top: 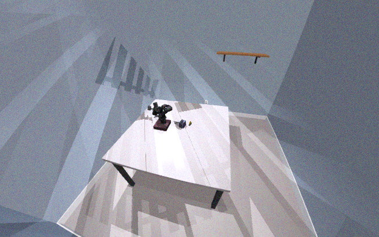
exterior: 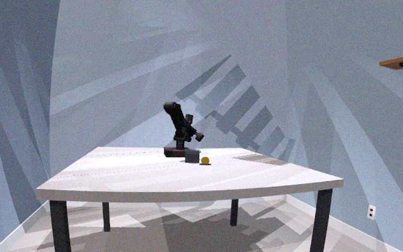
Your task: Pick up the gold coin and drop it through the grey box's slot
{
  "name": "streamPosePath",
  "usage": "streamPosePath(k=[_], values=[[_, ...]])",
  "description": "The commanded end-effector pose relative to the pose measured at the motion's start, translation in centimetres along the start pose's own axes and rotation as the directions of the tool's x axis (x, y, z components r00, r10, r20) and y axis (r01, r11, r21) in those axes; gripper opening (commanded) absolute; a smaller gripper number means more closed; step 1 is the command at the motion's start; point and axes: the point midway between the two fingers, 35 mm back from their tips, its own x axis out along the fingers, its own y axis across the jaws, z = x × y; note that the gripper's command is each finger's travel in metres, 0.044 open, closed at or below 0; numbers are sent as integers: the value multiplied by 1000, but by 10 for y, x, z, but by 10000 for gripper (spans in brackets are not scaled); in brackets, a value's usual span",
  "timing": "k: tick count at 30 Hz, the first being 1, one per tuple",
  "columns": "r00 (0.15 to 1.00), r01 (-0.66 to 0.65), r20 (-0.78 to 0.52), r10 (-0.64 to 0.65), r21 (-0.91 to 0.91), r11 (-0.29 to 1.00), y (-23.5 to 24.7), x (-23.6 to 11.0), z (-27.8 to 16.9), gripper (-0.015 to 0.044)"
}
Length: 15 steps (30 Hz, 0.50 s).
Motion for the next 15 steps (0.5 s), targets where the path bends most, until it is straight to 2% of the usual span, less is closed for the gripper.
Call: streamPosePath(k=[1,5,9,15], values=[[1000,-9,0,9,8,1000,2,1,-1,374],[983,-181,5,183,172,968,37,9,-28,269],[925,-360,28,379,377,853,84,9,-58,164],[784,-512,98,613,661,548,157,-15,-95,161]])
